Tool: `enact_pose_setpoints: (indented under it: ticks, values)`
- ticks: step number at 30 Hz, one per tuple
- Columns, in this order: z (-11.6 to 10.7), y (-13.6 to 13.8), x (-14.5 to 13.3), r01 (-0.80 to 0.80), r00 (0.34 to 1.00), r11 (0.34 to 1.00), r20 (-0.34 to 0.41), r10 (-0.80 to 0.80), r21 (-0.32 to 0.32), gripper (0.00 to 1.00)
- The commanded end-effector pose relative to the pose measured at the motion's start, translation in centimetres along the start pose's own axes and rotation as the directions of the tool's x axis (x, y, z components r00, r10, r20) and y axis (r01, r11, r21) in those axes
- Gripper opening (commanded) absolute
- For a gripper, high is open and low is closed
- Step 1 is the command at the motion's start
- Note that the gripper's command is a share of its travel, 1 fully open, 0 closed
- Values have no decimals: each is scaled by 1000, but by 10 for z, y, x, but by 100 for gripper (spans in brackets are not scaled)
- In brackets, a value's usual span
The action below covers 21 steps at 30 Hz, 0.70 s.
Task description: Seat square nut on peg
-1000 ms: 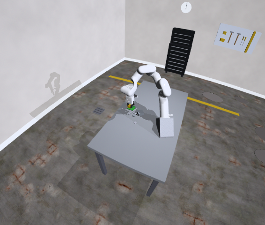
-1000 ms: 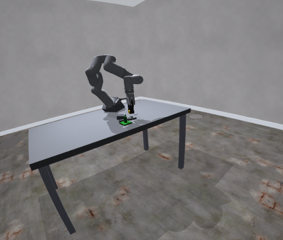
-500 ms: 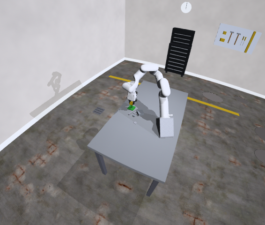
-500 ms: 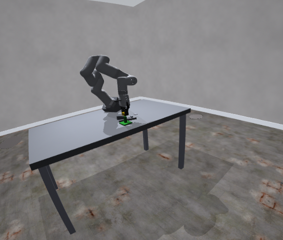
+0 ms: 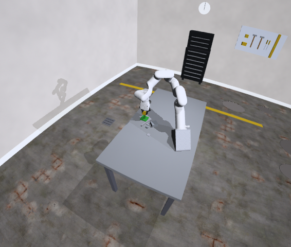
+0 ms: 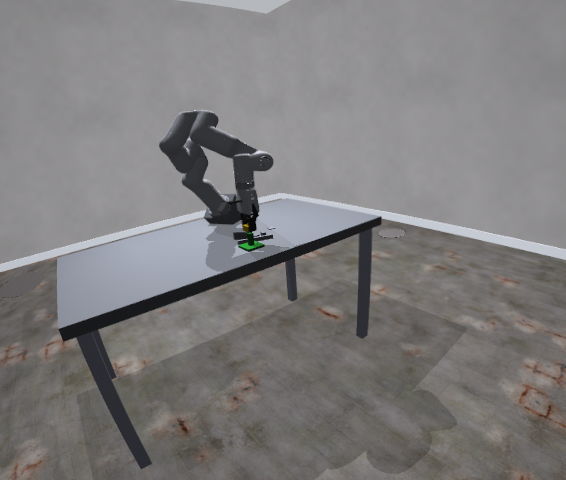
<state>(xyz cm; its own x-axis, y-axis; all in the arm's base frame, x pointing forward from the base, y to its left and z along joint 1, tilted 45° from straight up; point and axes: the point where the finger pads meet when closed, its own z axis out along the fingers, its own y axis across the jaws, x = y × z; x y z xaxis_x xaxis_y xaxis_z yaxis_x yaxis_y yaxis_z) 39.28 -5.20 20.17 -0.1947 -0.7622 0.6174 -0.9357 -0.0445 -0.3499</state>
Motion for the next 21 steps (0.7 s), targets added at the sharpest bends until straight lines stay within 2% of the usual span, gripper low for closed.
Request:
enact_pose_setpoints:
  ticks: [1,21]
  values:
    - [-1,-1,0,-1,1000,1000,1,1,2,0]
    - [8,-2,1,-1,1000,1000,1,1,2,0]
